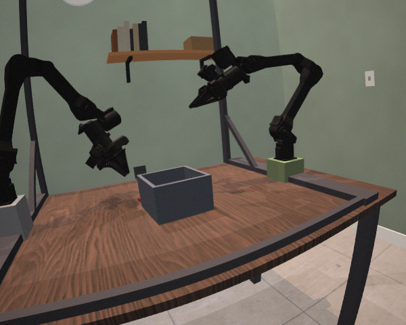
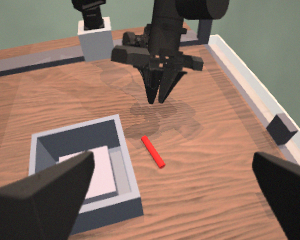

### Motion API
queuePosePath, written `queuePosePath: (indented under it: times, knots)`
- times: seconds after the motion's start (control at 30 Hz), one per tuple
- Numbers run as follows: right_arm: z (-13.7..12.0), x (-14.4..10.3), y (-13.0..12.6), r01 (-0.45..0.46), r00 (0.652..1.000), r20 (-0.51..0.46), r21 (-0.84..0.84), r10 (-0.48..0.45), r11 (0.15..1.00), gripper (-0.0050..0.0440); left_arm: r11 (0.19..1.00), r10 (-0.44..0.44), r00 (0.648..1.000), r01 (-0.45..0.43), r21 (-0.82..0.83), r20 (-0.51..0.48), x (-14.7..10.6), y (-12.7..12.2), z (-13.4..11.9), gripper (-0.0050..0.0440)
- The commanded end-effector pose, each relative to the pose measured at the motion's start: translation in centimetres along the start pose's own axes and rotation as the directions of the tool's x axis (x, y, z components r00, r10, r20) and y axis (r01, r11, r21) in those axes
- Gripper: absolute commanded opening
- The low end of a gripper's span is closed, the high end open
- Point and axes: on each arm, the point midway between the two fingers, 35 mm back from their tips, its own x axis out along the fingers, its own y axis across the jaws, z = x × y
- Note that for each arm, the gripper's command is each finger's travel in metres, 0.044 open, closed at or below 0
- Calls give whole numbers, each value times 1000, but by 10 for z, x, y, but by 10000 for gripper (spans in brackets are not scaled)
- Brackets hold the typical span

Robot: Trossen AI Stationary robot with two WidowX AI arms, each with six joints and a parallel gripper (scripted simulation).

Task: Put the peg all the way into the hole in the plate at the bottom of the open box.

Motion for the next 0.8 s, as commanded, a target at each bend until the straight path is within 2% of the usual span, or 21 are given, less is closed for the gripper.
queuePosePath:
  times: [0.0,0.77]
  knots:
    - [-3,9,2,-10,1000,-1,24,10,1000,110,1000,-1,1000,1,-1,20,-4,0,6,440]
    - [-6,65,3,-25,1000,8,57,24,998,110,1000,-1,1000,1,-1,20,-4,0,6,440]
